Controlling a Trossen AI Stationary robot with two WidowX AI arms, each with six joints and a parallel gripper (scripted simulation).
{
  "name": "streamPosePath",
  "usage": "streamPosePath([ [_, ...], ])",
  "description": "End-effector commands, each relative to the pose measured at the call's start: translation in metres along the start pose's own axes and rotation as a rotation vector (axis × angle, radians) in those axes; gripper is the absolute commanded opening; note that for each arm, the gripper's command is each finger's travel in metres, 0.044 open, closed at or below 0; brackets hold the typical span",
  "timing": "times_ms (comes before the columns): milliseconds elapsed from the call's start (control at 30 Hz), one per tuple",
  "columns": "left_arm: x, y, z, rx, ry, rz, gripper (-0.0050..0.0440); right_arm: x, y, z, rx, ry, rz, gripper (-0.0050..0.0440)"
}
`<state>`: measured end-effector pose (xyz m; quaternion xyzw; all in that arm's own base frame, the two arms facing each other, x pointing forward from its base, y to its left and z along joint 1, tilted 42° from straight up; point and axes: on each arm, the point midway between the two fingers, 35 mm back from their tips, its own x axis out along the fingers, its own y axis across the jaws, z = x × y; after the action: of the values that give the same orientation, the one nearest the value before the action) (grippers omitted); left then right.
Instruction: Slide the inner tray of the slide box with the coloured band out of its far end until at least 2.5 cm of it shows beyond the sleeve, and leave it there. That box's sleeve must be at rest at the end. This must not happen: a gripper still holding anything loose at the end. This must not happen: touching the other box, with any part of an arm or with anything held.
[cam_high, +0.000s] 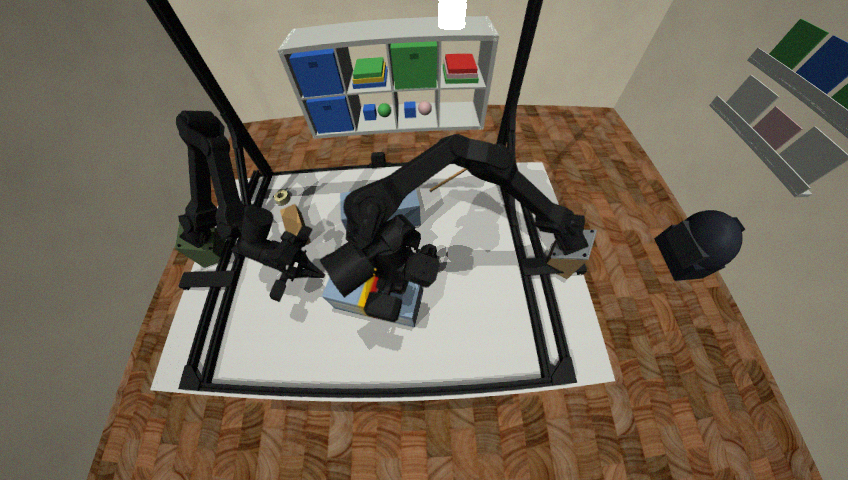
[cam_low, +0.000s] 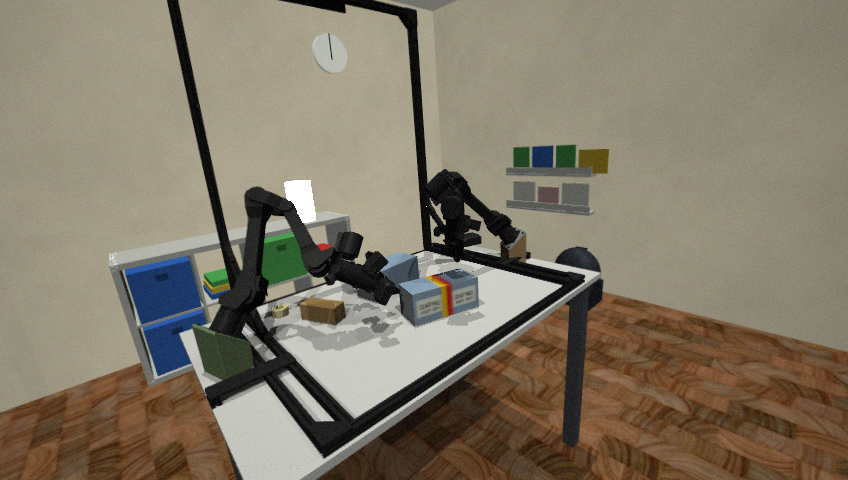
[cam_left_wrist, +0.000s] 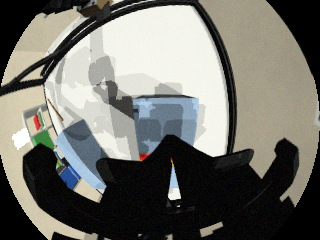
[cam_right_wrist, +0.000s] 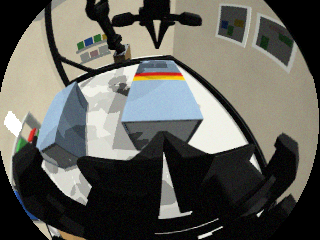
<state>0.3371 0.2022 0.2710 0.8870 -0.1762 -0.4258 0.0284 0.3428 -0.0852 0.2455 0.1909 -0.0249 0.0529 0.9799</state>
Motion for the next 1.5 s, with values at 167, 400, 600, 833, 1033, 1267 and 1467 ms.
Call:
streamPosePath([
  [167, 0.0, 0.0, 0.0, 0.0, 0.0, 0.0, 0.0, 0.027, -0.006, -0.043, 0.004, -0.002, -0.017, 0.0],
  [400, 0.0, 0.0, 0.0, 0.0, 0.0, 0.0, 0.0, 0.034, -0.004, -0.052, -0.015, -0.057, -0.013, 0.0],
  [600, 0.0, 0.0, 0.0, 0.0, 0.0, 0.0, 0.0, 0.034, -0.004, -0.052, -0.015, -0.057, -0.013, 0.0],
  [833, 0.003, 0.0, 0.0, -0.003, 0.0, 0.002, 0.0, 0.034, -0.004, -0.052, -0.015, -0.057, -0.013, 0.0],
  [1033, 0.009, -0.001, 0.0, -0.007, -0.001, 0.005, 0.0, 0.034, -0.004, -0.052, -0.015, -0.057, -0.013, 0.0],
  [1267, 0.015, -0.001, 0.0, -0.01, -0.001, 0.008, 0.0, 0.034, -0.004, -0.052, -0.015, -0.057, -0.013, 0.0],
  [1467, 0.02, -0.001, 0.0, -0.012, -0.001, 0.01, 0.0, 0.034, -0.004, -0.052, -0.015, -0.057, -0.013, 0.0],
])
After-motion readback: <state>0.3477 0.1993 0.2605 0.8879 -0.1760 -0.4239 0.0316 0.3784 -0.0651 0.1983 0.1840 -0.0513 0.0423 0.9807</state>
